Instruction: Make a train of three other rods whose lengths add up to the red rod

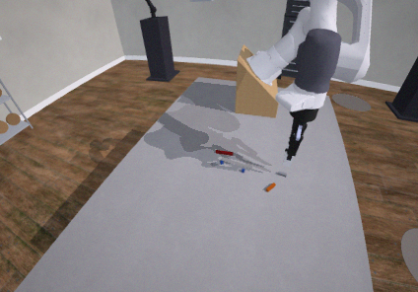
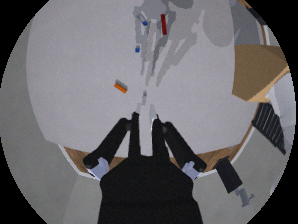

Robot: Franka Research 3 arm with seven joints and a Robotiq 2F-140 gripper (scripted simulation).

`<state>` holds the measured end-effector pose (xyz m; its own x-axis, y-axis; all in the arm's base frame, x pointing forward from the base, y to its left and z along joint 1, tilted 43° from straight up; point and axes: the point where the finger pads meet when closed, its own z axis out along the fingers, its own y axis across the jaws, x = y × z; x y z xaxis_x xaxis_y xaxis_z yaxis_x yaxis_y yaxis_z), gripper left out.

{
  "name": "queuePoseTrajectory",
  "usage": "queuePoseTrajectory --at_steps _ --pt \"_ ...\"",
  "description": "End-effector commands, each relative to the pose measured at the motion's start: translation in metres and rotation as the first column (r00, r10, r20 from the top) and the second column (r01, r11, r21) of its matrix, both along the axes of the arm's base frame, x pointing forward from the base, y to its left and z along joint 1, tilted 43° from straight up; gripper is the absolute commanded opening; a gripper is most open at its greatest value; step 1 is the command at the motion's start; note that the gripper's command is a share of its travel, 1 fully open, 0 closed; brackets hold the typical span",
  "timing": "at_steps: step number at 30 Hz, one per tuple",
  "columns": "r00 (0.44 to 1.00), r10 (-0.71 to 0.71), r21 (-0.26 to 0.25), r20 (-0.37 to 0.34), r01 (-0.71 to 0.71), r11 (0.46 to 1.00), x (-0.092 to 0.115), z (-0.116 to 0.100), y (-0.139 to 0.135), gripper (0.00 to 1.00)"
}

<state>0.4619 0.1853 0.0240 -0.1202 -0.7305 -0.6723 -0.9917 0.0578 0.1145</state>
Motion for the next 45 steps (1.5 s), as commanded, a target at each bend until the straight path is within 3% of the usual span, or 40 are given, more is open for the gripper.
queuePoseTrajectory --at_steps 1,24,45 --pt "1.000 -0.010 -0.003 -0.005 0.010 1.000 0.001 -0.001 -0.001 0.15" --pt "1.000 -0.011 -0.003 -0.005 0.011 1.000 0.001 -0.003 0.001 0.15" --pt "1.000 -0.011 -0.003 -0.005 0.011 1.000 0.000 -0.020 0.018 0.15"
